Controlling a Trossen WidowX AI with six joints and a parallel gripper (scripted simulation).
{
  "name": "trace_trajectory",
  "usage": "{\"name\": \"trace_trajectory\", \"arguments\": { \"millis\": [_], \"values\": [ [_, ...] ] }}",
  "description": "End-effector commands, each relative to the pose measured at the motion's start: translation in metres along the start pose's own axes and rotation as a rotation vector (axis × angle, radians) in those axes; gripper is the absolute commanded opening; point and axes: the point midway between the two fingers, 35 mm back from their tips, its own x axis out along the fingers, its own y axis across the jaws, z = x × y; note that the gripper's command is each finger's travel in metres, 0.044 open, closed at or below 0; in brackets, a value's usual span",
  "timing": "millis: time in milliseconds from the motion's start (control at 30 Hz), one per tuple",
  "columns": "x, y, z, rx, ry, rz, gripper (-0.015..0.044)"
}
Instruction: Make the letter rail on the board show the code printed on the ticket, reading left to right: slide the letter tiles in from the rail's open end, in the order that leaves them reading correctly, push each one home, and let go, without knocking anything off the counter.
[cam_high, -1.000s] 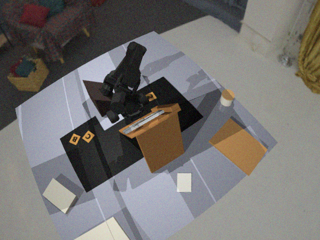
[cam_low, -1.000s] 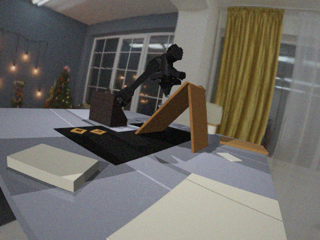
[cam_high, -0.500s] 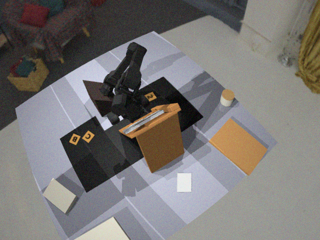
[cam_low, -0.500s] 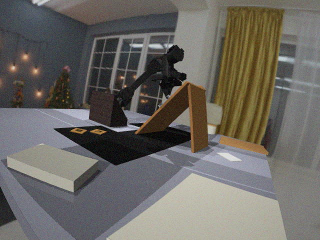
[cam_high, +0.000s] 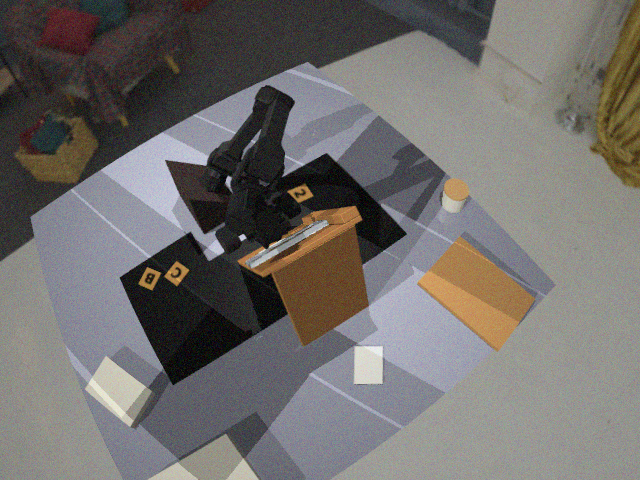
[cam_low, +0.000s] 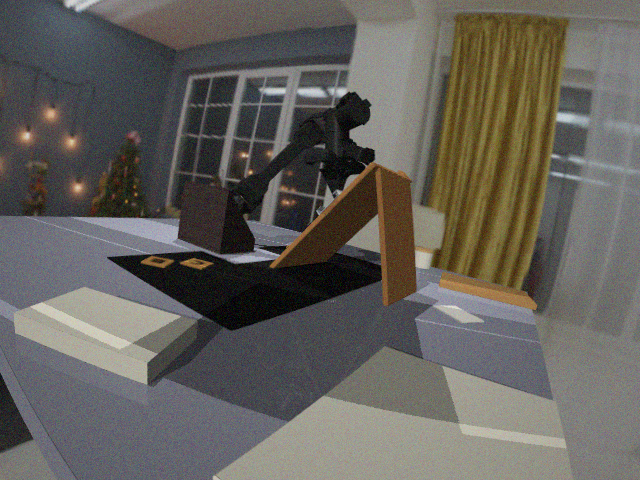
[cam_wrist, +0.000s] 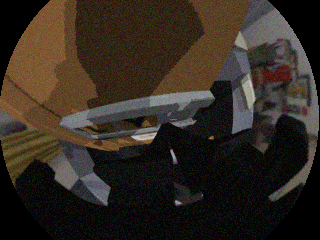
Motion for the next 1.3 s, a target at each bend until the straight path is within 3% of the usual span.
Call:
{"name": "trace_trajectory", "arguments": {
  "millis": [0, 1267],
  "values": [
    [0.0029, -0.0010, 0.0020, 0.007, 0.000, 0.004, 0.0000],
    [0.0078, 0.0051, 0.0072, 0.007, 0.000, 0.005, 0.0000]
  ]
}}
